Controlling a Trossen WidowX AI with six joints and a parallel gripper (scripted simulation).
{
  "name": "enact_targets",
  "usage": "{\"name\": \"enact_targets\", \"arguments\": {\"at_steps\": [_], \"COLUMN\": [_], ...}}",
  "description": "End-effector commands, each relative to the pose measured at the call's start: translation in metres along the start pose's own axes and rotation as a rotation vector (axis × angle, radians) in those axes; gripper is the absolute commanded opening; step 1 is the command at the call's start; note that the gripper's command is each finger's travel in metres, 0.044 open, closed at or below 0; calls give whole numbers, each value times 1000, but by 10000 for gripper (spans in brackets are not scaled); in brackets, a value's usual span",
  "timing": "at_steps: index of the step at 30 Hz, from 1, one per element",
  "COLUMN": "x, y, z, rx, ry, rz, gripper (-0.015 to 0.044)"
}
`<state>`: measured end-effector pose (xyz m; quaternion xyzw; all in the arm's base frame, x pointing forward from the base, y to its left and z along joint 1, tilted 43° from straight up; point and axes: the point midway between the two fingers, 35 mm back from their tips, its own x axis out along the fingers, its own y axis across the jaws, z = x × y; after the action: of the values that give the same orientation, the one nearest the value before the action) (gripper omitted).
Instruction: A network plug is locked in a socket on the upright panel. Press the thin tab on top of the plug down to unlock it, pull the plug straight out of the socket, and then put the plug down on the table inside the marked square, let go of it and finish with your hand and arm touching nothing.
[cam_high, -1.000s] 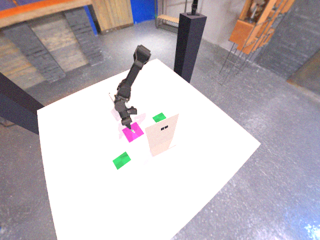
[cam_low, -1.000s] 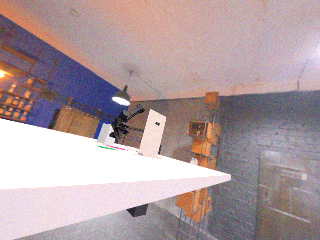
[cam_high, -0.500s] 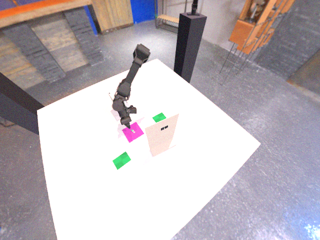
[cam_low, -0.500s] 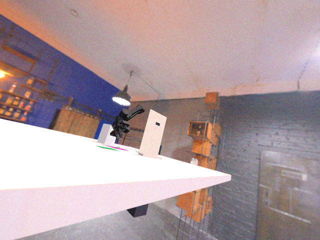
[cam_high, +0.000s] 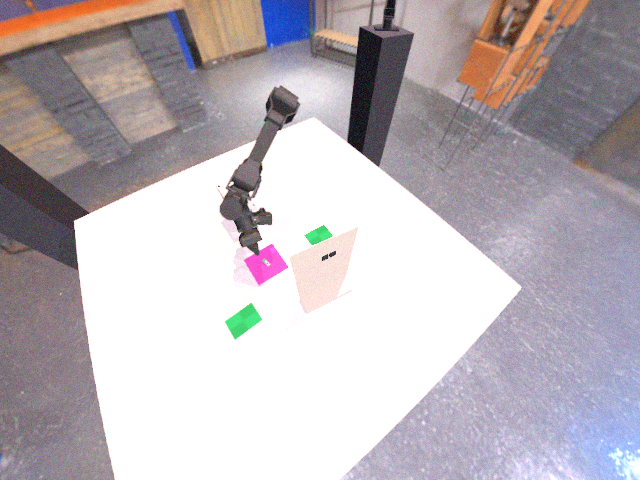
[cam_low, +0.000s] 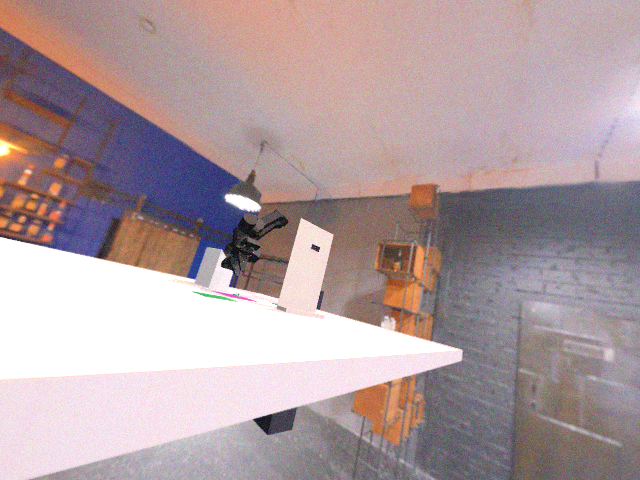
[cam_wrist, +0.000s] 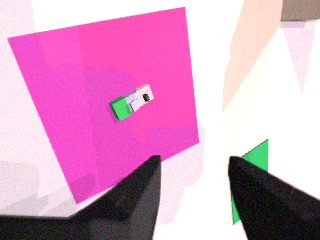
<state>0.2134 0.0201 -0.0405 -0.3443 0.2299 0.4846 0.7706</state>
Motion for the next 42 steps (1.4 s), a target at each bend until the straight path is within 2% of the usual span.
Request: {"name": "enact_targets", "arguments": {"at_steps": [1, 42], "x": [-4, -42], "y": [-3, -23], "z": [1, 3], "rx": [-9, 1], "ry": [-3, -6], "rz": [-4, -4], "gripper": [156, 156]}}
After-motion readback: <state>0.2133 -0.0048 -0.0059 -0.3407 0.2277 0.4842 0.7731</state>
